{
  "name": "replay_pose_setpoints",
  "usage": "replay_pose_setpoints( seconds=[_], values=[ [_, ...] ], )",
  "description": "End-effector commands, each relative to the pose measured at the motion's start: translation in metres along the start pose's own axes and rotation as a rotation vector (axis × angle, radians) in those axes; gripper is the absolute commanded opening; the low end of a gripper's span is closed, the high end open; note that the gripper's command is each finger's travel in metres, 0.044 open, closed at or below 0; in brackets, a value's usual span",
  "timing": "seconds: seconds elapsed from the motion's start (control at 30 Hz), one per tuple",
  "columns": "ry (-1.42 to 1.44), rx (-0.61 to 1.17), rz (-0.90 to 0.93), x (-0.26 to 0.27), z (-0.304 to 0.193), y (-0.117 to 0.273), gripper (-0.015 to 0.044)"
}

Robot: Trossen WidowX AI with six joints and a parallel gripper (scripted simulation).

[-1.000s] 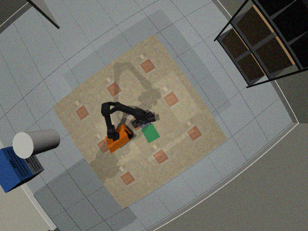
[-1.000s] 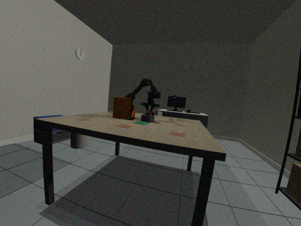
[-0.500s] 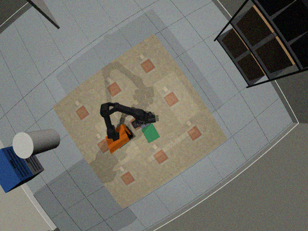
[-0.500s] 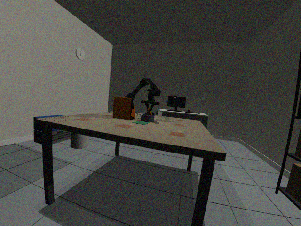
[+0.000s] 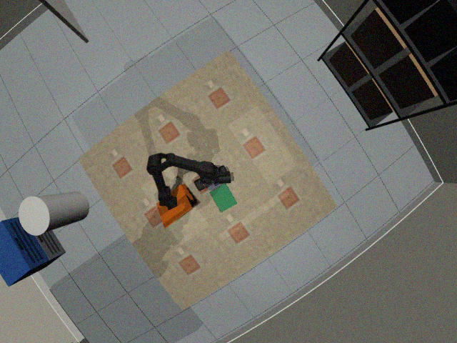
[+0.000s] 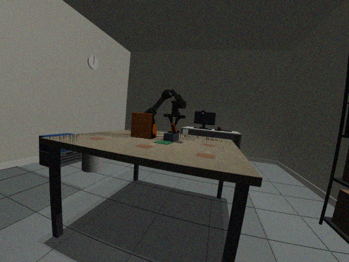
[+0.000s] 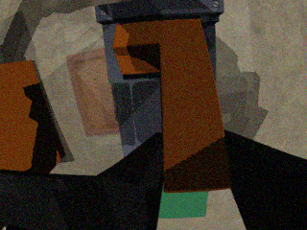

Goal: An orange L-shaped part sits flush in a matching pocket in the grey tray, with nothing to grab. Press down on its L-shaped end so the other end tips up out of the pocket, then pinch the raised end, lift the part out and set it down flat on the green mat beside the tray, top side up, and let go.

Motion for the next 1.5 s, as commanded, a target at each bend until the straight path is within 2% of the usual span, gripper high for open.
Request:
replay_pose_setpoints(
  seconds=[0.0, 0.63, 1.47],
  values=[
    [0.008, 0.009, -0.009, -0.001, 0.000, 0.009, 0.0000],
    [0.008, 0.010, -0.008, 0.000, -0.003, 0.026, 0.0000],
    [0.008, 0.016, -0.009, 0.022, -0.110, 0.024, 0.0000]
  ],
)
Point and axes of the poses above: the point midway between the two fingers, 35 mm back from their tips, its own y axis back along the fingers, its own x axis across the jaws, z = x × y, the point moved 3 cm from there along y, back along the fingers, and after that the axes turned 7 degrees about y, right-handed, at the moved point
